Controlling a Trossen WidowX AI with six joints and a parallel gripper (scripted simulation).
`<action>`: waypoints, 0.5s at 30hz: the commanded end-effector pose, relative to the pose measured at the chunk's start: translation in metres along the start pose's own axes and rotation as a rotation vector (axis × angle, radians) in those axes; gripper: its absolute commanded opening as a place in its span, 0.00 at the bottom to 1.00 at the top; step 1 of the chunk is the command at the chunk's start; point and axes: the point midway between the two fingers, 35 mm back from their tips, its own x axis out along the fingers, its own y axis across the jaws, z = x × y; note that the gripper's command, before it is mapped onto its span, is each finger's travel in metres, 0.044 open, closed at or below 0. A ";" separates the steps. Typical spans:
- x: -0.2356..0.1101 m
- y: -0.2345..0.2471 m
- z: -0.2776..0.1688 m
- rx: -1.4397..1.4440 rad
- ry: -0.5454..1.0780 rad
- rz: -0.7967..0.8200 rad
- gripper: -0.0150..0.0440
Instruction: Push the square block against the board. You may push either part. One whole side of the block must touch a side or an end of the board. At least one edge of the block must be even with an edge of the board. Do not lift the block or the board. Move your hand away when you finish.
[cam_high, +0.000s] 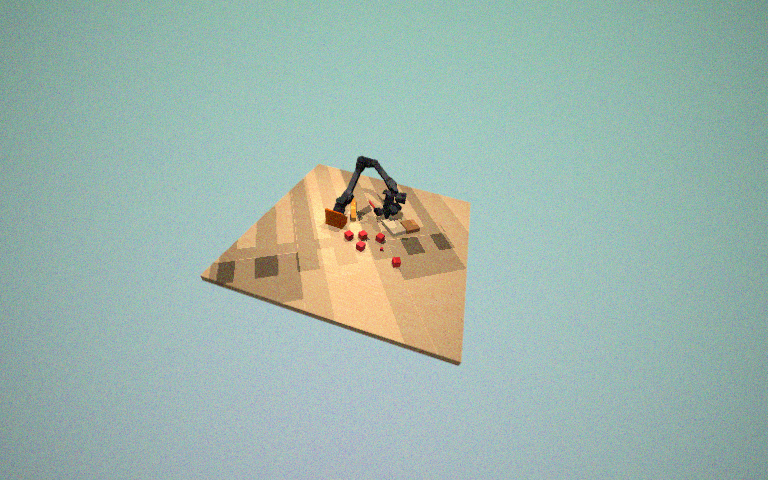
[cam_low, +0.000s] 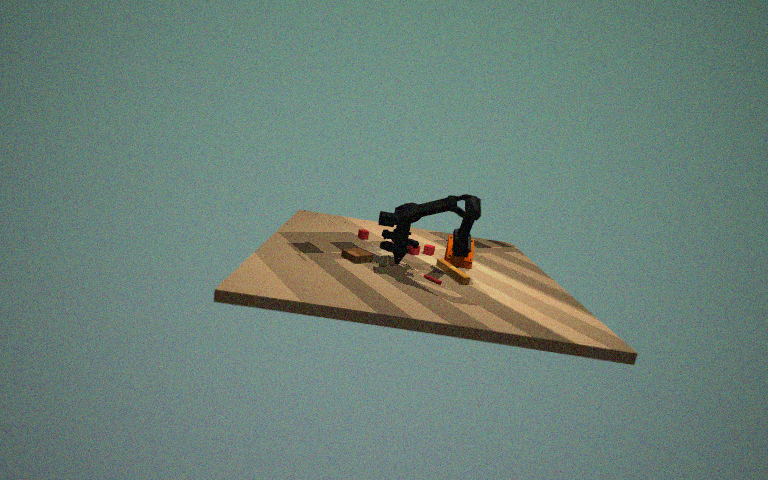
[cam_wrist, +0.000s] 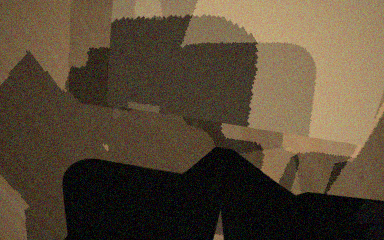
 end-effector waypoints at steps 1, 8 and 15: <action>0.001 0.000 0.004 0.002 0.002 -0.003 0.25; 0.001 0.000 0.008 0.002 0.001 -0.003 0.25; 0.001 0.000 0.013 0.001 0.001 -0.003 0.25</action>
